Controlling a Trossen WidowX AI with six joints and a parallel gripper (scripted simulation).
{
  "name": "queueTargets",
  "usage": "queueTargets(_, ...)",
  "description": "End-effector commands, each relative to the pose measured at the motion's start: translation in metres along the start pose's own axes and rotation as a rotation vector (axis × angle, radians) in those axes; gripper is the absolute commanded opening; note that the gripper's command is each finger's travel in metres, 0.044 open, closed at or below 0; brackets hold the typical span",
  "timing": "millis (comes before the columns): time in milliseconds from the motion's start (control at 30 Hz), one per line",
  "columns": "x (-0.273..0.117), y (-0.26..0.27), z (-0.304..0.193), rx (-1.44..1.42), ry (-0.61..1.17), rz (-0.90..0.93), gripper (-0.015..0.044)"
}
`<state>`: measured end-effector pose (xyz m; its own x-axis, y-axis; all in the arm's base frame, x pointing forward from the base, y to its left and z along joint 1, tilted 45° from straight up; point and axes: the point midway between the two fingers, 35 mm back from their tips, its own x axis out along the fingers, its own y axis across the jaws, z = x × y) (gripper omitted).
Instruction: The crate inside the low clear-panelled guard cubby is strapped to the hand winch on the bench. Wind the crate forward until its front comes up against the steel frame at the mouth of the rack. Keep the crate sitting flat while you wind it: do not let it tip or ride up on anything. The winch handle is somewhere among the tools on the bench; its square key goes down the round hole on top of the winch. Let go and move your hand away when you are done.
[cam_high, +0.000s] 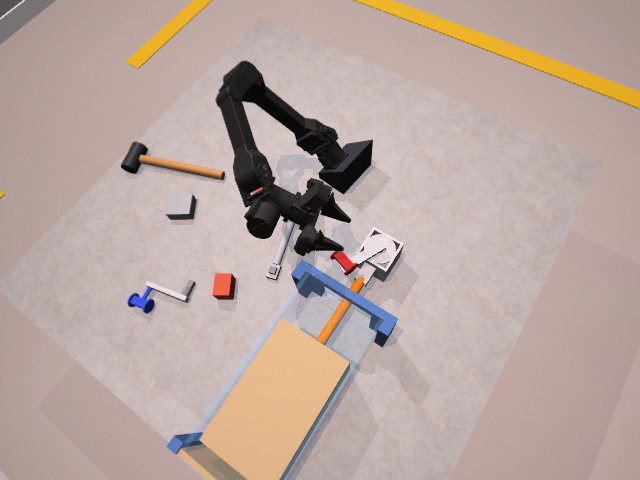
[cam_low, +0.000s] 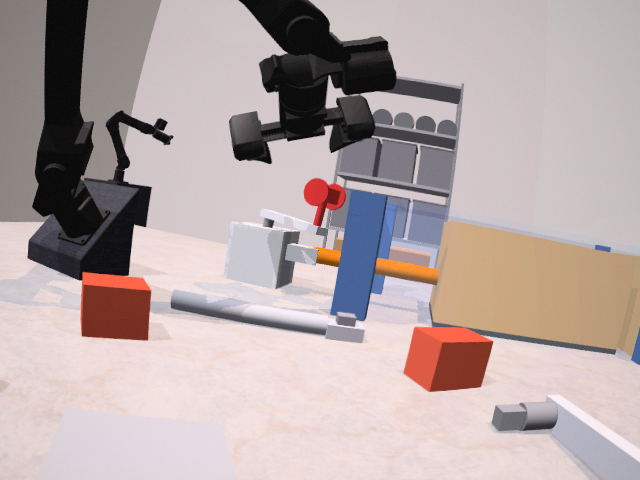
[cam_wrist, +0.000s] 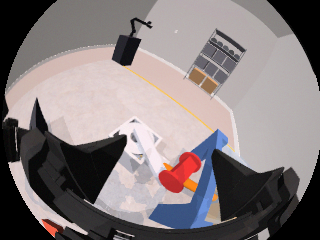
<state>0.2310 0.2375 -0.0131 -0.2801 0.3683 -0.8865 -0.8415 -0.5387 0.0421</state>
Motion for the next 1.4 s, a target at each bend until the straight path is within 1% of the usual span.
queueTargets(0, 0.034, 0.000, -0.003, 0.777, 0.338, 0.111, 0.0440)
queueTargets(200, 0.044, 0.000, -0.003, 1.081, 0.504, 0.057, 0.0440)
queueTargets(367, 0.051, 0.000, -0.002, 1.310, 0.654, -0.036, 0.0440)
queueTargets(567, 0.059, 0.000, 0.000, 1.570, 0.800, -0.207, 0.0440)
queueTargets(767, 0.065, 0.000, 0.002, 1.794, 0.919, -0.441, 0.0440)
queueTargets(1000, 0.071, -0.001, 0.006, 2.016, 0.982, -0.783, 0.0440)
queueTargets(1133, 0.074, -0.002, 0.009, 2.130, 0.968, -1.002, 0.0440)
queueTargets(1267, 0.077, -0.002, 0.012, 2.233, 0.917, -1.216, 0.0440)
queueTargets(1367, 0.077, -0.002, 0.012, 2.240, 0.912, -1.232, 0.0440)
